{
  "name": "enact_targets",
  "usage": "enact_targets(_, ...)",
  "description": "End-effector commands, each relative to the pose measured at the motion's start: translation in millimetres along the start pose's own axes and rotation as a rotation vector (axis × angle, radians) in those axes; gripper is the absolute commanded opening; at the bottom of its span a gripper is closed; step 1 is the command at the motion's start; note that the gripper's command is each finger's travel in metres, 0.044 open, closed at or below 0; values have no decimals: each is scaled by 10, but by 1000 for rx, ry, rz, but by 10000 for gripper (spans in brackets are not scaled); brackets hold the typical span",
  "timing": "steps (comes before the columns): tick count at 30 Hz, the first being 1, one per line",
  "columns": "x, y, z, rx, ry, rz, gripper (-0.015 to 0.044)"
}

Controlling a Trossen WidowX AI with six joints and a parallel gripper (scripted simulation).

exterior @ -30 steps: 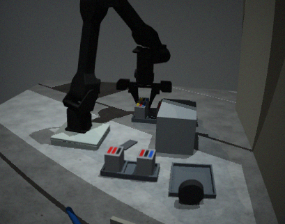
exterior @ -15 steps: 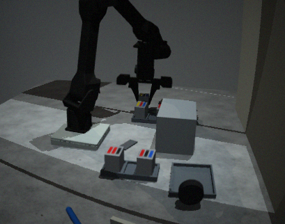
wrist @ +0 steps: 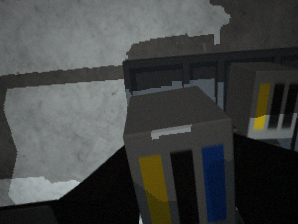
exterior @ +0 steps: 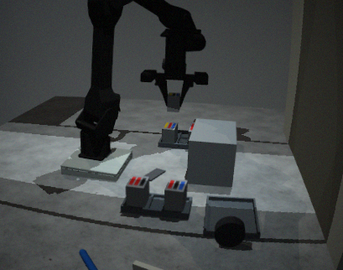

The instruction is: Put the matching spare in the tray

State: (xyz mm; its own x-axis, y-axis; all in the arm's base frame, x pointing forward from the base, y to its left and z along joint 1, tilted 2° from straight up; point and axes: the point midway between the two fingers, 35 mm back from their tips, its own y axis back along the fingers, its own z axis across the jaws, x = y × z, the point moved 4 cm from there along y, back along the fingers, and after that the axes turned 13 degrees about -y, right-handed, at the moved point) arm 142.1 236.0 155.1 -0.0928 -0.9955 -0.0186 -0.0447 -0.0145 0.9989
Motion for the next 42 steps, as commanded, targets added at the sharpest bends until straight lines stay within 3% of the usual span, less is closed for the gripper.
enact_targets(1,-6,27,-1,0,0,-1,0)
enact_targets(18,2,757,27,5,-4,1,0)
enact_targets(25,17,775,-37,10,-6,-3,0)
enact_targets(42,313,824,-807,25,-18,-7,0)
